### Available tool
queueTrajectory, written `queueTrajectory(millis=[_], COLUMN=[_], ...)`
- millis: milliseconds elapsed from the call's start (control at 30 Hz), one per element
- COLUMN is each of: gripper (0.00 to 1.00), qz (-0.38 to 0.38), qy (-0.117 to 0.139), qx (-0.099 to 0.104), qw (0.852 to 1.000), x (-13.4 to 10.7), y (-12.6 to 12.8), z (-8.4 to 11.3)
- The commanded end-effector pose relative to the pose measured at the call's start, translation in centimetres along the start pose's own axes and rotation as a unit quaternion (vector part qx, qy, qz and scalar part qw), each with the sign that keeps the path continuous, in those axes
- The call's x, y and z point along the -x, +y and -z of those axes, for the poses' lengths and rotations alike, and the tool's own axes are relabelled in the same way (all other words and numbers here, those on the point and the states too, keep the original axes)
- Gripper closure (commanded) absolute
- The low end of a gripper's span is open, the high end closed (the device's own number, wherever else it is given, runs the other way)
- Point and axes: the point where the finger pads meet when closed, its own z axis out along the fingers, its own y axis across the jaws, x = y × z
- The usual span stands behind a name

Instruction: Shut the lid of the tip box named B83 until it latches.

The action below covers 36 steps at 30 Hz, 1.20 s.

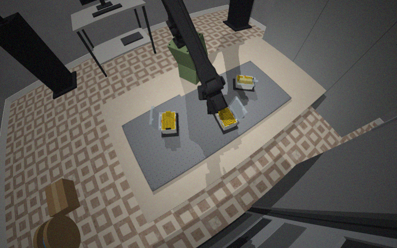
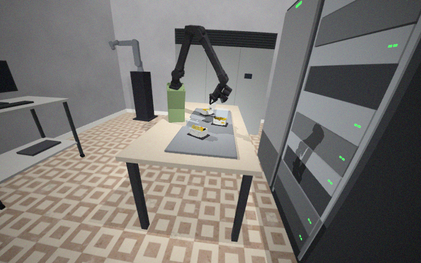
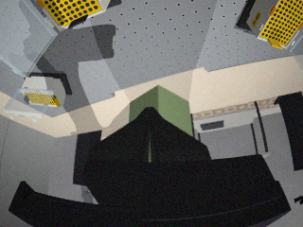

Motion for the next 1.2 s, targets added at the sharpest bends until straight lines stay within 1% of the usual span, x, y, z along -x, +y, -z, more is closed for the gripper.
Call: queueTrajectory(millis=[0, 800, 867, 1000, 1067, 1100, 1133, 1167], gripper=[1.0, 1.0, 1.0, 1.0, 1.0, 1.0, 1.0, 1.0], qz=[-0.003, -0.003, 0.028, 0.086, 0.086, 0.091, 0.089, 0.089], qy=[0.018, 0.018, 0.007, 0.006, 0.006, -0.002, -0.011, -0.011], qx=[-0.005, -0.005, -0.018, -0.05, -0.05, -0.053, -0.052, -0.052], qw=[1.0, 1.0, 0.999, 0.995, 0.995, 0.994, 0.995, 0.995], x=[-0.7, -0.7, 0.8, 1.2, 1.2, 1.5, 1.7, 1.8], y=[-0.2, -0.2, -1.3, -3.3, -3.3, -3.9, -4.5, -5.0], z=[-0.8, -0.8, 0.1, 0.5, 0.5, 1.1, 1.9, 2.0])
